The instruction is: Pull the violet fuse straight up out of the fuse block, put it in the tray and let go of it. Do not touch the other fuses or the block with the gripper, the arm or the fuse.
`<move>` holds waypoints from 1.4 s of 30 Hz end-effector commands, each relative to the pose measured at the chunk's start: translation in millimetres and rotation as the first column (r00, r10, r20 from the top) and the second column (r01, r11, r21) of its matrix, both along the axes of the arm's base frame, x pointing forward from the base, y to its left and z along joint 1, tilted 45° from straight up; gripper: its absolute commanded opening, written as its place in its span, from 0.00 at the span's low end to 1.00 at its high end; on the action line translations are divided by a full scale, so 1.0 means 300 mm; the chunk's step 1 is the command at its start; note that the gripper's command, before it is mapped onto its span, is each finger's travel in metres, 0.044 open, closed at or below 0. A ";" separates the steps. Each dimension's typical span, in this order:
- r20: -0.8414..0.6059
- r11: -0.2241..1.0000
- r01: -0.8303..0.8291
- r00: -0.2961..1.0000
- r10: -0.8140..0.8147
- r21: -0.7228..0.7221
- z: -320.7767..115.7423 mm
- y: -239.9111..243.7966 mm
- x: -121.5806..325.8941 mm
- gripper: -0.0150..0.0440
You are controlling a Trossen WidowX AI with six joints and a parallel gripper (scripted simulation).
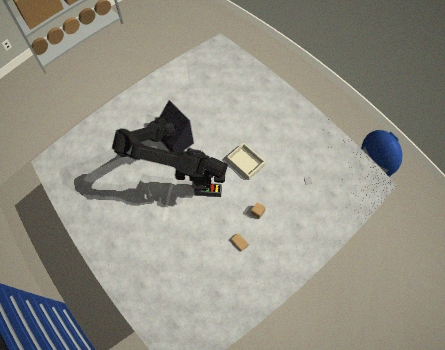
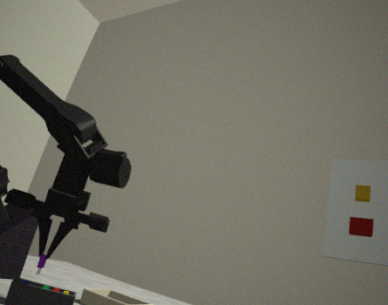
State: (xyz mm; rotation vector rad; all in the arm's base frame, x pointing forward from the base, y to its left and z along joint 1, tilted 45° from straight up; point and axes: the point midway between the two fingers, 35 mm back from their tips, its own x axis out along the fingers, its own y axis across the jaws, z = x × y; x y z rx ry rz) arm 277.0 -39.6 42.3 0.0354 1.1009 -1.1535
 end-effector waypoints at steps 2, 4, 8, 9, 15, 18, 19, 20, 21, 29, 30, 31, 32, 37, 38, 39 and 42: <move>0.006 1.000 0.001 1.000 -0.001 0.006 0.016 0.019 0.004 0.25; 0.006 1.000 0.001 1.000 -0.001 0.006 0.015 0.021 0.005 0.25; 0.007 1.000 -0.001 1.000 0.001 0.012 -0.015 0.061 0.030 0.25; 0.008 1.000 -0.002 1.000 0.002 0.014 -0.025 0.074 0.037 0.25; 0.009 1.000 -0.004 1.000 0.004 0.022 -0.086 0.151 0.074 0.25; 0.009 1.000 -0.005 1.000 0.004 0.025 -0.119 0.190 0.088 0.25; 0.009 1.000 -0.005 1.000 0.004 0.026 -0.130 0.203 0.093 0.25; 0.009 1.000 -0.005 1.000 0.005 0.027 -0.142 0.217 0.096 0.25; 0.009 1.000 -0.005 1.000 0.005 0.027 -0.153 0.230 0.100 0.25; 0.009 1.000 -0.005 1.000 0.004 0.030 -0.252 0.336 0.117 0.25; 0.009 1.000 -0.005 1.000 0.004 0.030 -0.265 0.349 0.118 0.25; 0.009 1.000 -0.004 1.000 0.004 0.030 -0.278 0.362 0.118 0.25; 0.009 1.000 -0.004 1.000 0.004 0.030 -0.291 0.375 0.118 0.25; 0.009 1.000 -0.003 1.000 0.003 0.028 -0.360 0.438 0.113 0.25; 0.009 1.000 -0.003 1.000 0.002 0.027 -0.374 0.450 0.112 0.25; 0.010 1.000 -0.002 1.000 0.002 0.026 -0.388 0.463 0.109 0.25; 0.010 1.000 -0.001 1.000 0.001 0.024 -0.431 0.499 0.101 0.25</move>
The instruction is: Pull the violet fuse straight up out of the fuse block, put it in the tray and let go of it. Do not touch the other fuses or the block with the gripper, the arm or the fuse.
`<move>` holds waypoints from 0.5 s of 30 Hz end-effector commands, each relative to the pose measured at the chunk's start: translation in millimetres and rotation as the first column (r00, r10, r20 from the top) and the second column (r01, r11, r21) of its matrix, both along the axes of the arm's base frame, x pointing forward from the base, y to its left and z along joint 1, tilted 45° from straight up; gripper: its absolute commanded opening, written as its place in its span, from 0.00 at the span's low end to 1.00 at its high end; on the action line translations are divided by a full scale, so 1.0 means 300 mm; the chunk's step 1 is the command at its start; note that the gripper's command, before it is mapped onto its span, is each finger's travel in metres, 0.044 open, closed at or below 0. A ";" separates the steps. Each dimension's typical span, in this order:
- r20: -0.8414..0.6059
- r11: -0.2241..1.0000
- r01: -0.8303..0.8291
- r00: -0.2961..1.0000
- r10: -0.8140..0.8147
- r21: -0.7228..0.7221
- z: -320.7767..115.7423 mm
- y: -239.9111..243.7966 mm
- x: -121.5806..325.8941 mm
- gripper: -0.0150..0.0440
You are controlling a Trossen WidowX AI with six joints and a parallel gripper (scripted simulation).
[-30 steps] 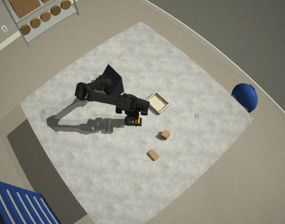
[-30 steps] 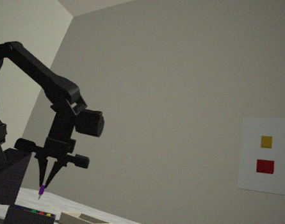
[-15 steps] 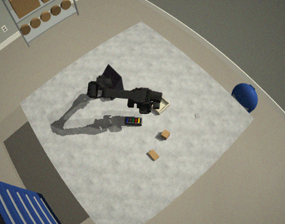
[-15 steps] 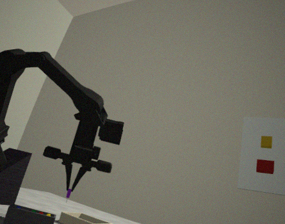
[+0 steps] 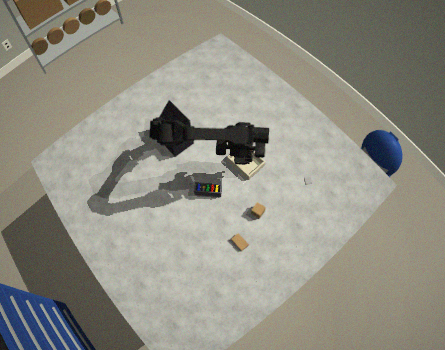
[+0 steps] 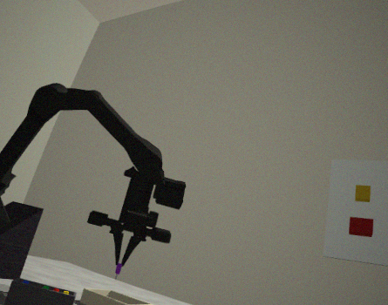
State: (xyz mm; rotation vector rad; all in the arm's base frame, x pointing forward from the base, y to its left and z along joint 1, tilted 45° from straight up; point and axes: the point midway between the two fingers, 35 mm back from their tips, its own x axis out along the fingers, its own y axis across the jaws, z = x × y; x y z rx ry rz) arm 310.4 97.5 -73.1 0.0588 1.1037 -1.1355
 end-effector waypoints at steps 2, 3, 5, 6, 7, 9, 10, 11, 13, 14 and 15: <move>-0.002 1.000 0.003 1.000 -0.003 -0.003 -0.075 0.065 -0.018 0.25; -0.001 1.000 0.004 1.000 -0.004 -0.004 -0.090 0.076 -0.022 0.25; -0.001 1.000 0.004 1.000 -0.004 -0.006 -0.109 0.091 -0.028 0.25; -0.001 1.000 0.005 1.000 -0.005 -0.006 -0.112 0.093 -0.029 0.25; -0.001 1.000 0.005 1.000 -0.005 -0.006 -0.112 0.093 -0.029 0.25; -0.001 1.000 0.005 1.000 -0.005 -0.006 -0.113 0.092 -0.029 0.25; -0.001 1.000 0.005 1.000 -0.005 -0.006 -0.115 0.090 -0.029 0.25; -0.001 1.000 0.004 1.000 -0.004 -0.006 -0.118 0.087 -0.029 0.25; -0.001 1.000 0.004 1.000 -0.004 -0.006 -0.126 0.080 -0.029 0.25; -0.001 1.000 0.004 1.000 -0.004 -0.006 -0.130 0.076 -0.028 0.25; -0.001 1.000 0.004 1.000 -0.004 -0.006 -0.134 0.072 -0.028 0.25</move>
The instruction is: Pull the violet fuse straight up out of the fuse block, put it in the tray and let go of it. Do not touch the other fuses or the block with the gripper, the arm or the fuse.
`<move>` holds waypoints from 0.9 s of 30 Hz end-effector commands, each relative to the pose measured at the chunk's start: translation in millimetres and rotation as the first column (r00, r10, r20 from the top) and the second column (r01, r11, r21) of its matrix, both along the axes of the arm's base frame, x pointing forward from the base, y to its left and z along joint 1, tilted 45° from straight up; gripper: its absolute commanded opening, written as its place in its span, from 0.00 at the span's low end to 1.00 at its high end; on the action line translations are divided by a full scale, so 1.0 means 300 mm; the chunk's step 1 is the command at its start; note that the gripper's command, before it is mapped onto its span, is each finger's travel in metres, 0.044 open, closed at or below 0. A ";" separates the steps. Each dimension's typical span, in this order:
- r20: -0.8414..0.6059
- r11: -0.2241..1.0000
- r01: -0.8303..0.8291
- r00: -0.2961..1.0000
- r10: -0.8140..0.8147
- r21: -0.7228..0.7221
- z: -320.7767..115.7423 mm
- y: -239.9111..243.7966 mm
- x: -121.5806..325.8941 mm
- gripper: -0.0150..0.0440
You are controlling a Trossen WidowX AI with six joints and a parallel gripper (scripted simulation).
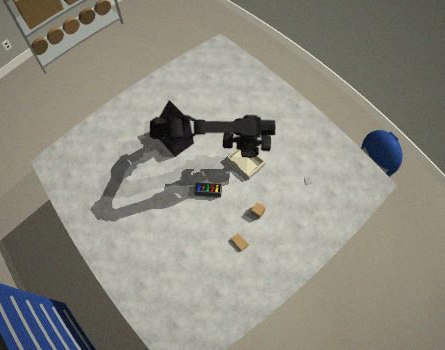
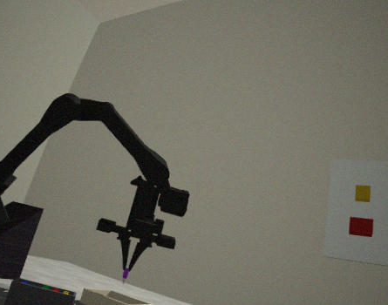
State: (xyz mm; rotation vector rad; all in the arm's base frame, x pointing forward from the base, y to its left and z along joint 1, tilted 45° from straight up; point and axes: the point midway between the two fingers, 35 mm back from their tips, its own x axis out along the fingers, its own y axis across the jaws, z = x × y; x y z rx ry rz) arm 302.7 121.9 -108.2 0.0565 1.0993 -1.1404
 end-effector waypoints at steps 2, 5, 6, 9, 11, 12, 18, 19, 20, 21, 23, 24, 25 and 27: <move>-0.002 1.000 0.002 1.000 -0.002 0.000 -0.025 -0.017 -0.003 0.25; -0.002 1.000 0.002 1.000 -0.002 0.000 -0.036 -0.028 -0.003 0.25; -0.002 1.000 0.002 1.000 -0.002 0.000 -0.040 -0.032 -0.003 0.25; -0.002 1.000 0.002 1.000 -0.002 -0.001 -0.052 -0.043 -0.003 0.25; -0.002 1.000 0.002 1.000 -0.002 -0.001 -0.059 -0.051 -0.003 0.25; -0.002 1.000 0.002 1.000 -0.002 -0.001 -0.063 -0.054 -0.003 0.25; -0.002 1.000 0.002 1.000 -0.002 -0.002 -0.085 -0.077 -0.005 0.25; -0.002 1.000 0.002 1.000 -0.002 -0.002 -0.088 -0.080 -0.005 0.25; -0.002 1.000 0.002 1.000 -0.002 -0.002 -0.090 -0.082 -0.005 0.25; -0.002 1.000 0.002 1.000 -0.002 -0.002 -0.091 -0.083 -0.006 0.25; 0.000 1.000 0.008 1.000 -0.008 0.003 -0.083 -0.074 -0.004 0.30; 0.000 1.000 0.008 1.000 -0.008 0.003 -0.083 -0.074 -0.004 0.34; 0.000 1.000 0.008 1.000 -0.008 0.003 -0.083 -0.074 -0.004 0.39; 0.000 1.000 0.008 1.000 -0.008 0.003 -0.083 -0.074 -0.004 0.48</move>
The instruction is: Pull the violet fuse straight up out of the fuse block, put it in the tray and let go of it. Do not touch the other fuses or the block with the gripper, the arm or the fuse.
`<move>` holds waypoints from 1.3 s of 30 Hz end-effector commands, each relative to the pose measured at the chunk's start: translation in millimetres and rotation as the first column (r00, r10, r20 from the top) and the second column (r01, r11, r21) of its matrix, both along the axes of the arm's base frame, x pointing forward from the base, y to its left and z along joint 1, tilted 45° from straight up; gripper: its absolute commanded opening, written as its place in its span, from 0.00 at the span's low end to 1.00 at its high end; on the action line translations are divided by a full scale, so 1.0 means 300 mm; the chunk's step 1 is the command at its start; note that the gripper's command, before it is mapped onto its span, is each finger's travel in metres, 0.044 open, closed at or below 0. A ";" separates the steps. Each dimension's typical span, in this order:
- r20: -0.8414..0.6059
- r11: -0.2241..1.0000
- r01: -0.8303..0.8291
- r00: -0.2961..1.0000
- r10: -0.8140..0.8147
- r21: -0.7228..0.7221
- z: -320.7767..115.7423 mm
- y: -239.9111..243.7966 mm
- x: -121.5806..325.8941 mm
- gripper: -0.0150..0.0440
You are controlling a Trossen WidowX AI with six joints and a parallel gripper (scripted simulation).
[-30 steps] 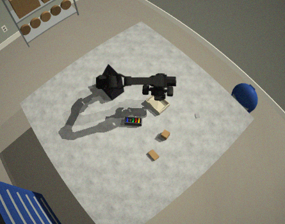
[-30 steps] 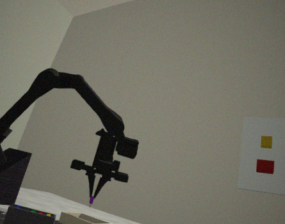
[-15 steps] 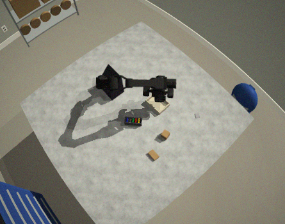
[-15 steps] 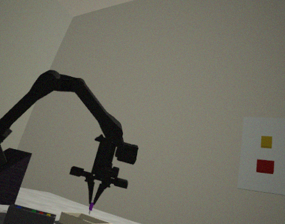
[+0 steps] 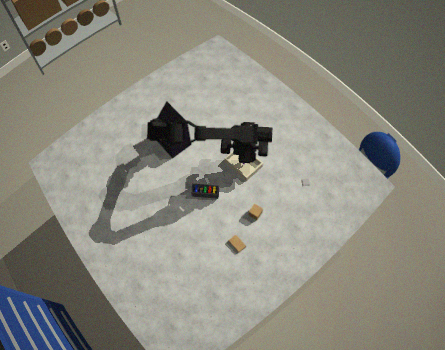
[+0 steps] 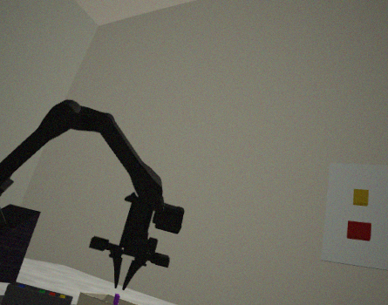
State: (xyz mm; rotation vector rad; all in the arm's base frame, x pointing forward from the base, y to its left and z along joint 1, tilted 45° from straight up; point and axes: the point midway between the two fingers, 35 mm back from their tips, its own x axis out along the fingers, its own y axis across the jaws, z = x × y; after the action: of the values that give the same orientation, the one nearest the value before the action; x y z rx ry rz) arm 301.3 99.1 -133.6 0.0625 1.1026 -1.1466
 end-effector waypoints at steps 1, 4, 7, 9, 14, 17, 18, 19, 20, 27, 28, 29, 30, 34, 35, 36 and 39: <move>0.001 1.000 0.000 1.000 0.000 0.001 0.001 0.002 0.001 0.52; 0.001 1.000 0.000 1.000 0.000 0.001 0.001 0.002 0.001 0.65; 0.001 1.000 0.000 1.000 0.000 0.001 0.001 0.002 0.001 0.79; 0.000 1.000 -0.002 1.000 0.002 0.000 0.029 0.029 0.003 0.81; -0.001 1.000 -0.006 1.000 0.006 -0.003 0.090 0.087 0.001 0.81; -0.001 1.000 -0.006 1.000 0.006 -0.003 0.090 0.087 0.001 0.81; -0.001 1.000 -0.006 1.000 0.006 -0.003 0.090 0.087 0.001 0.81; -0.001 1.000 -0.006 1.000 0.006 -0.003 0.090 0.087 0.001 0.81; -0.001 1.000 -0.006 1.000 0.006 -0.003 0.090 0.087 0.001 0.81; -0.002 1.000 -0.011 1.000 0.011 -0.007 0.086 0.082 0.002 0.81; -0.002 1.000 -0.011 1.000 0.011 -0.007 0.086 0.082 0.002 0.81; -0.002 1.000 -0.011 1.000 0.011 -0.007 0.086 0.082 0.002 0.81; -0.002 1.000 -0.011 1.000 0.011 -0.007 0.086 0.082 0.002 0.81; -0.002 1.000 -0.011 1.000 0.011 -0.007 0.086 0.082 0.002 0.81; -0.002 1.000 -0.011 1.000 0.011 -0.007 0.086 0.082 0.002 0.81; -0.002 1.000 -0.011 1.000 0.011 -0.007 0.086 0.082 0.002 0.81; -0.002 1.000 -0.011 1.000 0.011 -0.007 0.086 0.082 0.002 0.81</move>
State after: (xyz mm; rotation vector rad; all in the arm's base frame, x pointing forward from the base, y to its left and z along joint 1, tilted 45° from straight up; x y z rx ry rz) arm 302.0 123.9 -107.7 0.0504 1.0994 -1.1409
